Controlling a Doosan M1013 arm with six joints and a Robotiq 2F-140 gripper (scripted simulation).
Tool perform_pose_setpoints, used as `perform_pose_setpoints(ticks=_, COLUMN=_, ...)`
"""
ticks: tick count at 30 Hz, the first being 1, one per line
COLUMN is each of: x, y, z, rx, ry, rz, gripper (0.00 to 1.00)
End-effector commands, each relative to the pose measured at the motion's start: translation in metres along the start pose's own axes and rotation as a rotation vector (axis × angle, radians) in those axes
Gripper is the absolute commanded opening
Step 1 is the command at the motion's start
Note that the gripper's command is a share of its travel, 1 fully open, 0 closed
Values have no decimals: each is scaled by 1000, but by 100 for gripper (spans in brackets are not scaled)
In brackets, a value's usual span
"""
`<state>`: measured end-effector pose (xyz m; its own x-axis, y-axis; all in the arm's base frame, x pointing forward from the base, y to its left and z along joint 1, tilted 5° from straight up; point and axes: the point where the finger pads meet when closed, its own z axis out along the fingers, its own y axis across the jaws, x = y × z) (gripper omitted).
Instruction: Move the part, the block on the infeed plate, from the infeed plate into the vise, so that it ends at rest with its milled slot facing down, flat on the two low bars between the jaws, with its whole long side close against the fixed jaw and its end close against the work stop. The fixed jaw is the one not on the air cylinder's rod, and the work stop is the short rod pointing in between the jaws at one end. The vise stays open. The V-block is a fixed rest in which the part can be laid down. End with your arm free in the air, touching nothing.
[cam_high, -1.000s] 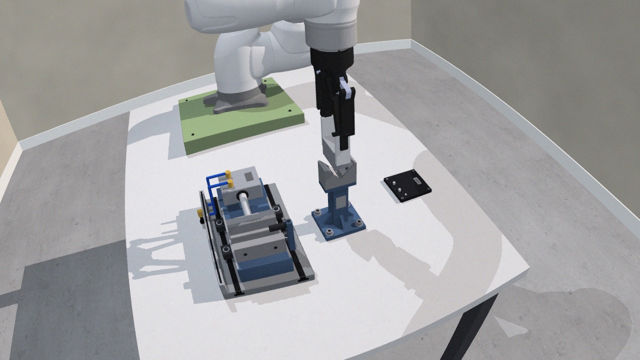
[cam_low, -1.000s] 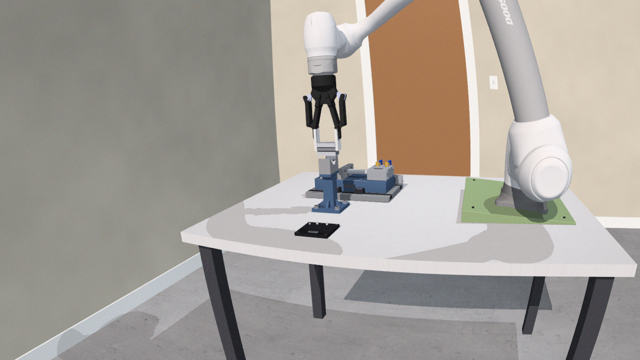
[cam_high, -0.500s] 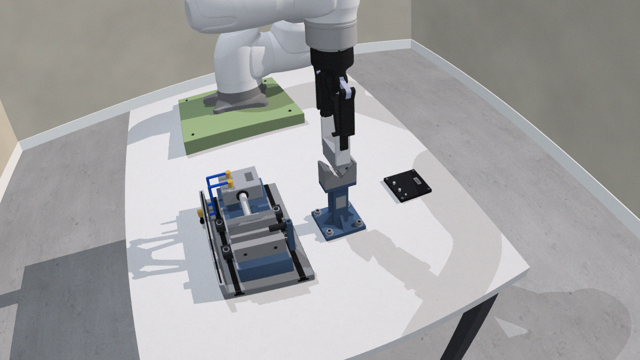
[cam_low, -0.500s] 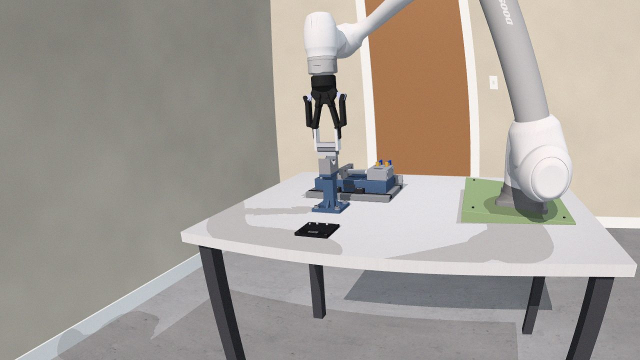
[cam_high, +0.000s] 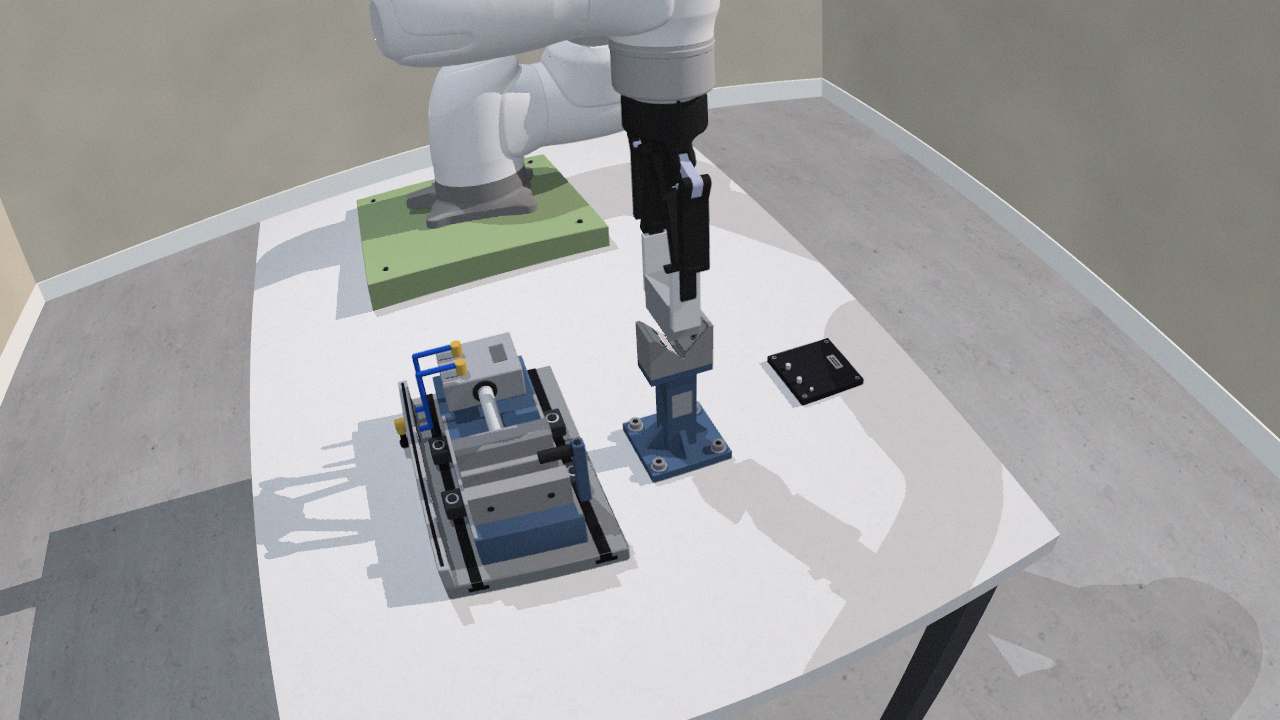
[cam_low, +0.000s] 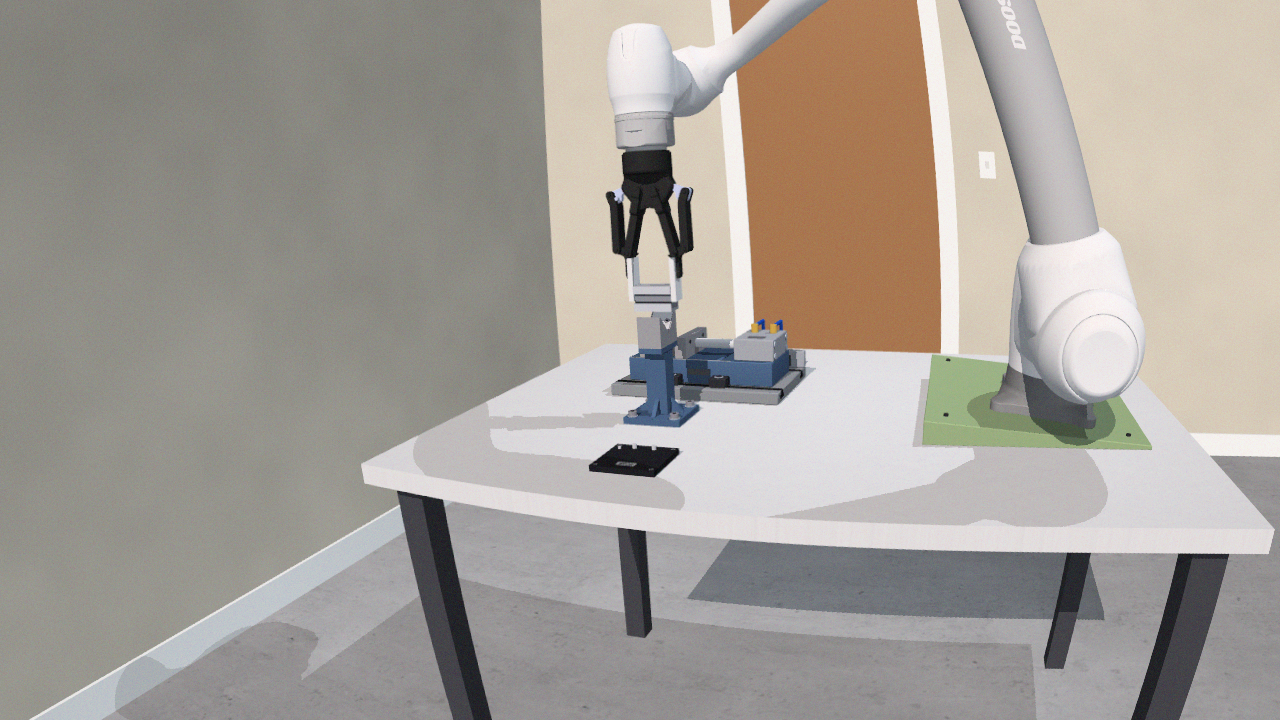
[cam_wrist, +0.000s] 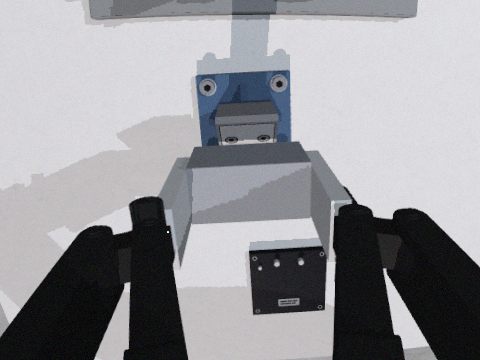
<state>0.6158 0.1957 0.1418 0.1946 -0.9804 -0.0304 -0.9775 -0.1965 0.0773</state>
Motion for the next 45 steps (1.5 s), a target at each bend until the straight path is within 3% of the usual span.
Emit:
perform_pose_setpoints(ticks=1, x=0, y=0, z=0, rx=0, ry=3, rz=0, gripper=0)
perform_pose_setpoints(ticks=14, x=-1, y=0, z=0, rx=0, ry=29, rz=0, gripper=0)
perform_pose_setpoints(ticks=30, x=-3, y=0, z=0, rx=0, ry=108, rz=0, gripper=0)
perform_pose_setpoints(ticks=45, x=-6, y=0, z=1, rx=0, ry=245, rz=0, gripper=0)
